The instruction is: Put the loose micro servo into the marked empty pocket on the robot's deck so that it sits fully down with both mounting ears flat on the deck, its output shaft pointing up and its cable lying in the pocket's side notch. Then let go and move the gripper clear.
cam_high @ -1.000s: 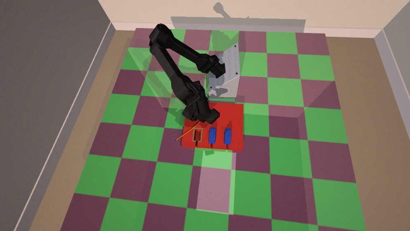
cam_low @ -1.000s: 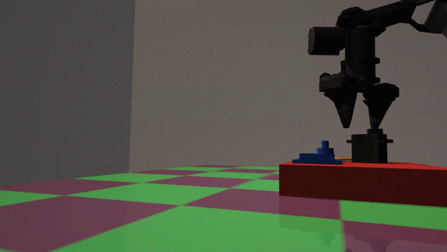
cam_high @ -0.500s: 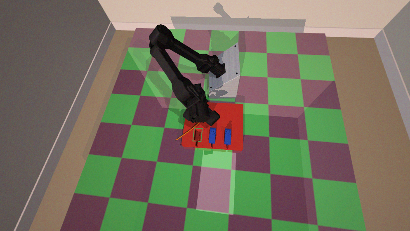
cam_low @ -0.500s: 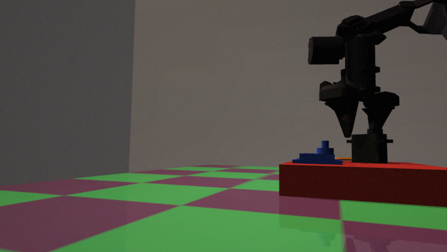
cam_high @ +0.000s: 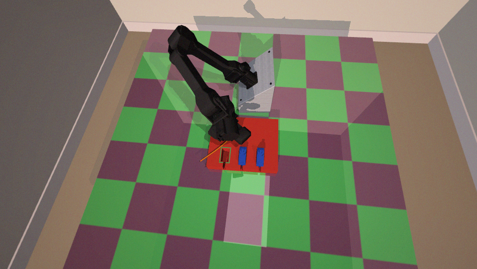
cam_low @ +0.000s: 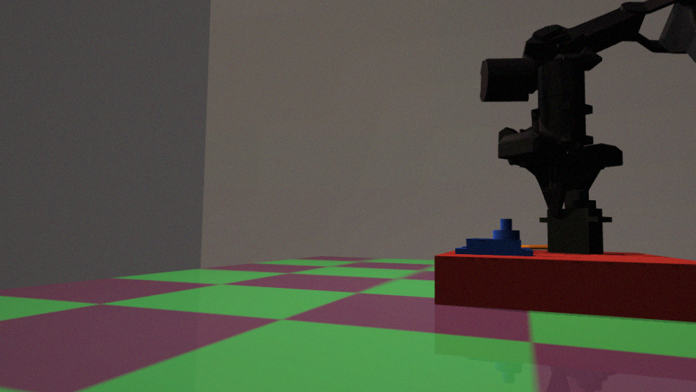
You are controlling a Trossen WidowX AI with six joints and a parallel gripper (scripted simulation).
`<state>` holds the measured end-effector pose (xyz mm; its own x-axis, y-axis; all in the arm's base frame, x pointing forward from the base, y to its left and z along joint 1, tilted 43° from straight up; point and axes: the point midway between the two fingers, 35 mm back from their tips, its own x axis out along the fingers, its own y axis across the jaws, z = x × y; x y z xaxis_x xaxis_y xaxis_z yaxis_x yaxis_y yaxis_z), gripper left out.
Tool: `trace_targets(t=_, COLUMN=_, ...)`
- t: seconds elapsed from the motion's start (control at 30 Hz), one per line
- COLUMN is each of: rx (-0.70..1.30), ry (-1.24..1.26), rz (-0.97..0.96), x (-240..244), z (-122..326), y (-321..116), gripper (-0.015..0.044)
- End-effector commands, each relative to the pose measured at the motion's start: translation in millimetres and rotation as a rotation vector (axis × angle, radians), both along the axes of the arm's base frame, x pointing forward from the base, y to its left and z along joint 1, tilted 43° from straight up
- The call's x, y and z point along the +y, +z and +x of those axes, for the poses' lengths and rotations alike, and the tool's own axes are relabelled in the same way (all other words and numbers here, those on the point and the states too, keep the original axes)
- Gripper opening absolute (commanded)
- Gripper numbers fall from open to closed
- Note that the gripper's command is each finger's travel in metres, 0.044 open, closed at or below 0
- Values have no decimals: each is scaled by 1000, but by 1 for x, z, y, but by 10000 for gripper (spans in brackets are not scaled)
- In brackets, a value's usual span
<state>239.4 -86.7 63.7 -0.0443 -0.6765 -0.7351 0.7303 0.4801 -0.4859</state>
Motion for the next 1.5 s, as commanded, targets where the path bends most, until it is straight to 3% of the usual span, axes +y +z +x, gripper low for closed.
trace_targets(t=0.0, rx=2, ry=2, rz=-2, x=0, z=0, y=0, gripper=59)
trace_targets(t=0.1, rx=2, ry=2, rz=-1, x=6, z=1, y=6, gripper=0)
trace_targets(t=1.0, rx=7, ry=6, rz=-2, x=7, z=-12, y=34, gripper=0)
trace_targets(t=1.47, rx=291, ry=315, rz=17, x=7, z=-12, y=34, gripper=0)
